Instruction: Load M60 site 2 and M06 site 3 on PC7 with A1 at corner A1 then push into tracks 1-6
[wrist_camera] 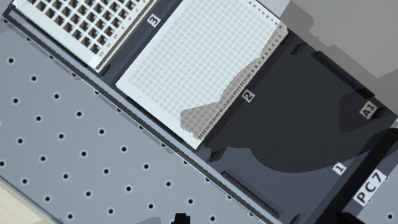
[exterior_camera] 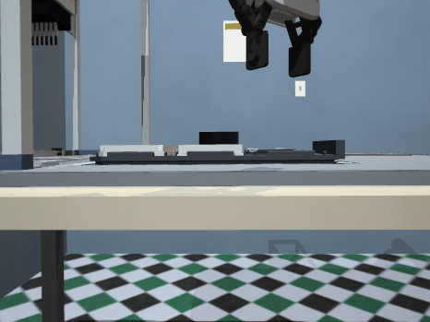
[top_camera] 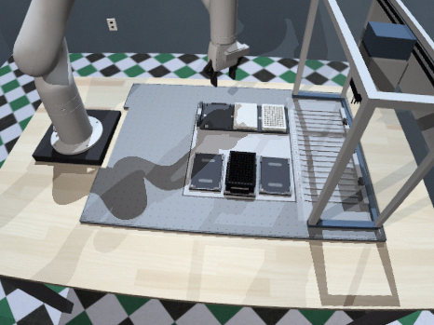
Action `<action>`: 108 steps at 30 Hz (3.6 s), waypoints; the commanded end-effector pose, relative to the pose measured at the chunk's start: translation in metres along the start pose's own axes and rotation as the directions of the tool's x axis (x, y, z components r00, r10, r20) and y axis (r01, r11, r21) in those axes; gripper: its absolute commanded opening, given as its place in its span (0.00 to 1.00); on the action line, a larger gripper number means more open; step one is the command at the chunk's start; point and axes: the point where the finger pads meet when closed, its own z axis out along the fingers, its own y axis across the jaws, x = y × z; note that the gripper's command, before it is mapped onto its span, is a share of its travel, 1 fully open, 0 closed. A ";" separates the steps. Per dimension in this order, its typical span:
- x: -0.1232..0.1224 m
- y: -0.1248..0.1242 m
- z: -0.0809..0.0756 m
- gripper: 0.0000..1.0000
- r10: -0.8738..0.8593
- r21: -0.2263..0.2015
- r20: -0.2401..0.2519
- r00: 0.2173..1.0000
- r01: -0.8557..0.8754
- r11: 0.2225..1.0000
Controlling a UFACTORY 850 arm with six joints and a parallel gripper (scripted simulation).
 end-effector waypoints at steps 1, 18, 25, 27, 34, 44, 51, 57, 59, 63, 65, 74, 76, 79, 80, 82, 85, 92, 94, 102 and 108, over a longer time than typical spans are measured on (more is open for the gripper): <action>-0.001 0.017 -0.001 0.82 -0.126 0.018 0.016 0.992 0.126 0.992; -0.008 0.092 0.000 0.82 -0.586 0.023 0.006 0.810 0.586 0.810; -0.011 0.122 0.000 0.82 -0.735 0.024 0.001 0.678 0.735 0.678; -0.012 0.127 0.000 0.82 -0.779 0.024 -0.001 0.627 0.779 0.627; -0.012 0.127 0.000 0.82 -0.781 0.024 -0.001 0.624 0.781 0.624; -0.012 0.127 0.004 0.82 -0.781 0.024 -0.001 0.624 0.781 0.624; -0.012 0.127 0.015 0.82 -0.781 0.024 -0.001 0.624 0.781 0.624; -0.012 0.127 0.022 0.82 -0.781 0.024 -0.001 0.624 0.781 0.624; -0.012 0.127 0.025 0.82 -0.781 0.024 -0.001 0.624 0.781 0.624; -0.012 0.126 0.032 0.82 -0.781 0.024 -0.001 0.624 0.781 0.624; -0.012 0.126 0.035 0.82 -0.781 0.024 -0.001 0.624 0.781 0.624; -0.013 0.126 0.047 0.82 -0.781 0.024 -0.001 0.624 0.781 0.624; -0.013 0.126 0.050 0.82 -0.781 0.024 -0.001 0.624 0.781 0.624; -0.013 0.126 0.055 0.82 -0.781 0.023 -0.001 0.624 0.781 0.624; -0.013 0.126 0.057 0.82 -0.781 0.023 -0.001 0.624 0.781 0.624; -0.013 0.126 0.060 0.82 -0.781 0.023 -0.001 0.624 0.781 0.624; -0.013 0.126 0.065 0.82 -0.781 0.024 -0.001 0.624 0.781 0.624; -0.013 0.126 0.074 0.82 -0.781 0.024 -0.001 0.624 0.781 0.624; -0.013 0.126 0.077 0.82 -0.781 0.023 -0.001 0.624 0.781 0.624; -0.013 0.126 0.087 0.82 -0.781 0.023 -0.001 0.624 0.781 0.624; -0.013 0.126 0.087 0.82 -0.781 0.024 -0.001 0.624 0.781 0.624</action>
